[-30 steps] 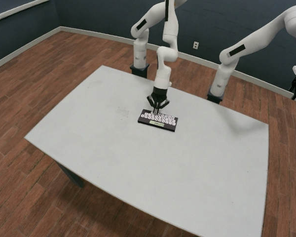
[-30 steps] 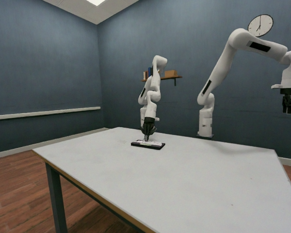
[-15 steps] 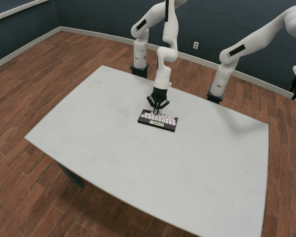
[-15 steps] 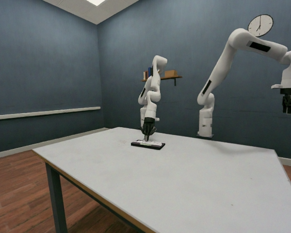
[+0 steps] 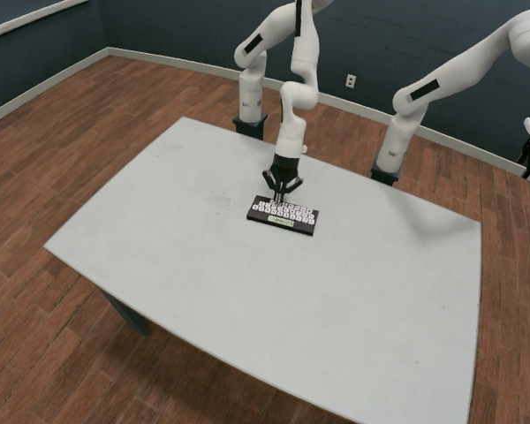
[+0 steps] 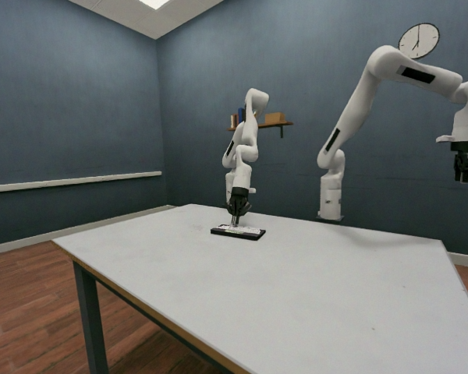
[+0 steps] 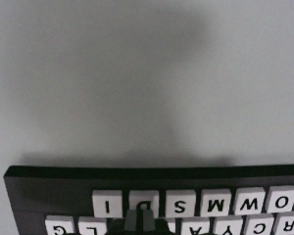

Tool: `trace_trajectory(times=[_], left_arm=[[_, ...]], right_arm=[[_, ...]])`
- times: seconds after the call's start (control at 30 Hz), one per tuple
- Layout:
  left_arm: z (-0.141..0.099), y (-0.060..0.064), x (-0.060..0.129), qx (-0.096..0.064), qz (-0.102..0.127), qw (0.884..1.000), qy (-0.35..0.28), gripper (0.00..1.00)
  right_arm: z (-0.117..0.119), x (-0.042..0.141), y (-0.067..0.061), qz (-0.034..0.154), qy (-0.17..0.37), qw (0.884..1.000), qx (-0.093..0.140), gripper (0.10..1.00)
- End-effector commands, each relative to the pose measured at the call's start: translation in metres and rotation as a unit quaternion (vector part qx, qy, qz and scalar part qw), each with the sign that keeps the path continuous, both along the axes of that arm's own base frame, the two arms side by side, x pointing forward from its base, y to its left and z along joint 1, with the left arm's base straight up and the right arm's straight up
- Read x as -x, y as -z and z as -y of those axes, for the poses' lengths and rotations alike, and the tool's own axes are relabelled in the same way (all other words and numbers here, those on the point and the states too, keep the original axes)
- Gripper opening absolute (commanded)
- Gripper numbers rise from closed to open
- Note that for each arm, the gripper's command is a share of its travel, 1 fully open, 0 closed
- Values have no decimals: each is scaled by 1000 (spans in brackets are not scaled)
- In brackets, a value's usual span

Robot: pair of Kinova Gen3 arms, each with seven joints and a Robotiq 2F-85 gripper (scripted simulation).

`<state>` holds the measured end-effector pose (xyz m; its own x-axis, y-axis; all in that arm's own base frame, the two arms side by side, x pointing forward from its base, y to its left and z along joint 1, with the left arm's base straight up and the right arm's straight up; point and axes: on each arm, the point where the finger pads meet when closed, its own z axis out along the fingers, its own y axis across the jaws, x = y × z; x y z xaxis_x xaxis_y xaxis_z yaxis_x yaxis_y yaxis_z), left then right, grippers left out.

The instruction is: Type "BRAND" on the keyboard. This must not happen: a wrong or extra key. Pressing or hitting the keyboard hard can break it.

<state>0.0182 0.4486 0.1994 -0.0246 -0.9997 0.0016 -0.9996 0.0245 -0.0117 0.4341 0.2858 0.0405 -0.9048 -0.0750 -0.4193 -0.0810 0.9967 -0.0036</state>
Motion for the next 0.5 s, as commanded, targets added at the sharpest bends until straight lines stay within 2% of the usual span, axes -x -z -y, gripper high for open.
trace_trajectory(times=[0.0,0.27,0.47], left_arm=[[-1,-1,5,-1,-6,1000,3,1000],[-1,-1,5,-1,-6,1000,3,1000],[-1,-1,5,-1,-6,1000,3,1000]], right_arm=[[-3,-1,-8,2,-3,1000,-1,99],[-2,-1,-9,2,-3,1000,-2,99],[-3,-1,-17,3,-4,1000,-1,99]])
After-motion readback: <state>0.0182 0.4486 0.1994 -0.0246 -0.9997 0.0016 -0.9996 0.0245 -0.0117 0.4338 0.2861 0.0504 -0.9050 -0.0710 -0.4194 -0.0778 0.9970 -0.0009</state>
